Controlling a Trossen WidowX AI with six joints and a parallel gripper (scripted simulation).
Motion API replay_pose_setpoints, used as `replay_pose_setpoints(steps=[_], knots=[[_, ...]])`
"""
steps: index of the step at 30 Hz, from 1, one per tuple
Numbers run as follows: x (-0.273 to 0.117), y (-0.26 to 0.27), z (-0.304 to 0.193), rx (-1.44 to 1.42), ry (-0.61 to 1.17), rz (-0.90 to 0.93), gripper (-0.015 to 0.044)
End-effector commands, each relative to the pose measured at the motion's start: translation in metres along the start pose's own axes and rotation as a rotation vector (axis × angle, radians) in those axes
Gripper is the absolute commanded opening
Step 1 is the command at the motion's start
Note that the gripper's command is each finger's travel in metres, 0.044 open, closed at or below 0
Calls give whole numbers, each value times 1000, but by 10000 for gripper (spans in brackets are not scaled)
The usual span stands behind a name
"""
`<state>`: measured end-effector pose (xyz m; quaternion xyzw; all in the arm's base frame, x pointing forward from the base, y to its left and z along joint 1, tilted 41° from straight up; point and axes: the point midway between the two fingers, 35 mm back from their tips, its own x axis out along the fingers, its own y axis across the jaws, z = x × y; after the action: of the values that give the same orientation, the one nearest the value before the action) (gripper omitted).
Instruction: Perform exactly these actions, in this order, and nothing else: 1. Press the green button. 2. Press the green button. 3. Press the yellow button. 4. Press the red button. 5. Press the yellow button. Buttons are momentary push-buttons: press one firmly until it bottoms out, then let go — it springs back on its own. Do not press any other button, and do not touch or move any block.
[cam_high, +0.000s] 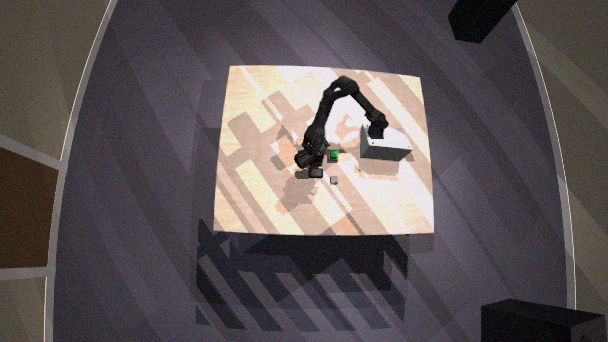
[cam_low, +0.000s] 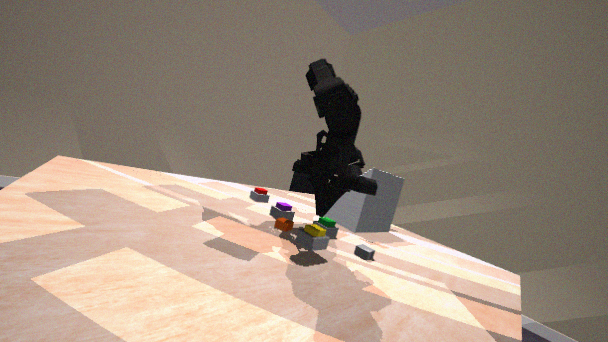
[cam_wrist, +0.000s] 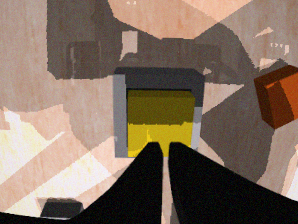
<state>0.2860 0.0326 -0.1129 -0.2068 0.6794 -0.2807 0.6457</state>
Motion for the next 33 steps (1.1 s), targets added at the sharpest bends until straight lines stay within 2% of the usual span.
replay_pose_setpoints(steps=[1, 17, 33], knots=[[7, -1, -1, -6, 0, -5, 20], [33, -2, -1, -6, 0, -7, 20], [34, -2, -1, -6, 0, -7, 20]])
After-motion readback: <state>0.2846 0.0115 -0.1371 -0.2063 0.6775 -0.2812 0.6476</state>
